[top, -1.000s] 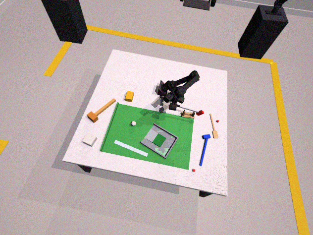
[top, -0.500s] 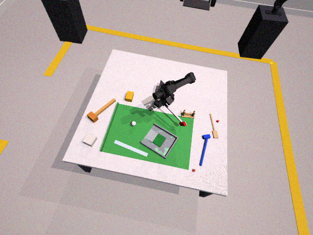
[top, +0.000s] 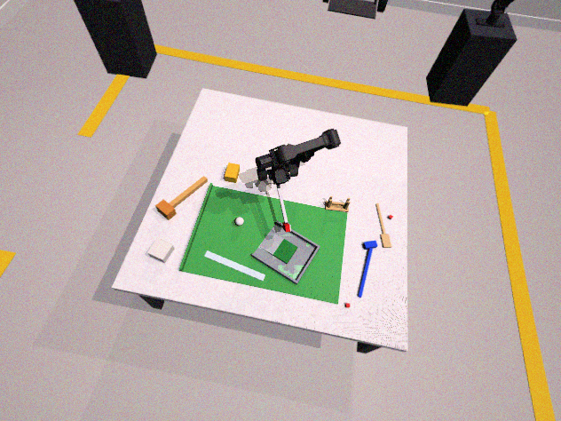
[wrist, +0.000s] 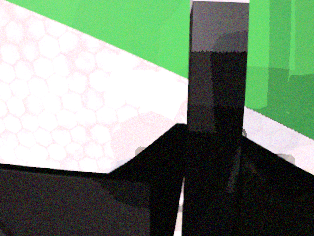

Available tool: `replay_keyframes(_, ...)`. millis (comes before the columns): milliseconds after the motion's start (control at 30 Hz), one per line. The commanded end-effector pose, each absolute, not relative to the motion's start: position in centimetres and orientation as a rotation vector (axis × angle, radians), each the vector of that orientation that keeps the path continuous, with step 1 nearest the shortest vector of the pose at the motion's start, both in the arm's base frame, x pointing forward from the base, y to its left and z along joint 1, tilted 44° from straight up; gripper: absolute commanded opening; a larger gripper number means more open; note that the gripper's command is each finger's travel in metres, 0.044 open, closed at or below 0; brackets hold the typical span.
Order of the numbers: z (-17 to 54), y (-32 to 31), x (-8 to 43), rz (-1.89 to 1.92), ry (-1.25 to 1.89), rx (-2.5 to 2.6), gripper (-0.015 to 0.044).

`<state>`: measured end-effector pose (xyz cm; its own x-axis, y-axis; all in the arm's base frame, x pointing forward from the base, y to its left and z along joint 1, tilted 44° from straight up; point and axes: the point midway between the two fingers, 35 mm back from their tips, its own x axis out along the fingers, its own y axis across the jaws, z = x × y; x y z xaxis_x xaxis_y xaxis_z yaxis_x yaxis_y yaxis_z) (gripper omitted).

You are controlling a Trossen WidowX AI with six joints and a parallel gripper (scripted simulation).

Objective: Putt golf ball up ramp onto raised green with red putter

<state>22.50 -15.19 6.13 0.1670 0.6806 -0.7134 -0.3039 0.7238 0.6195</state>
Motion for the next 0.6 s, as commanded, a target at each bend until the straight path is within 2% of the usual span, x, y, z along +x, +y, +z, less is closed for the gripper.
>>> replay_keyframes(0,4.9,-16.9,22.0,0.642,1.267,0.463,0.0)
replay_keyframes(567,-2.3,-23.0,17.1,0.244,1.525,0.95,0.0)
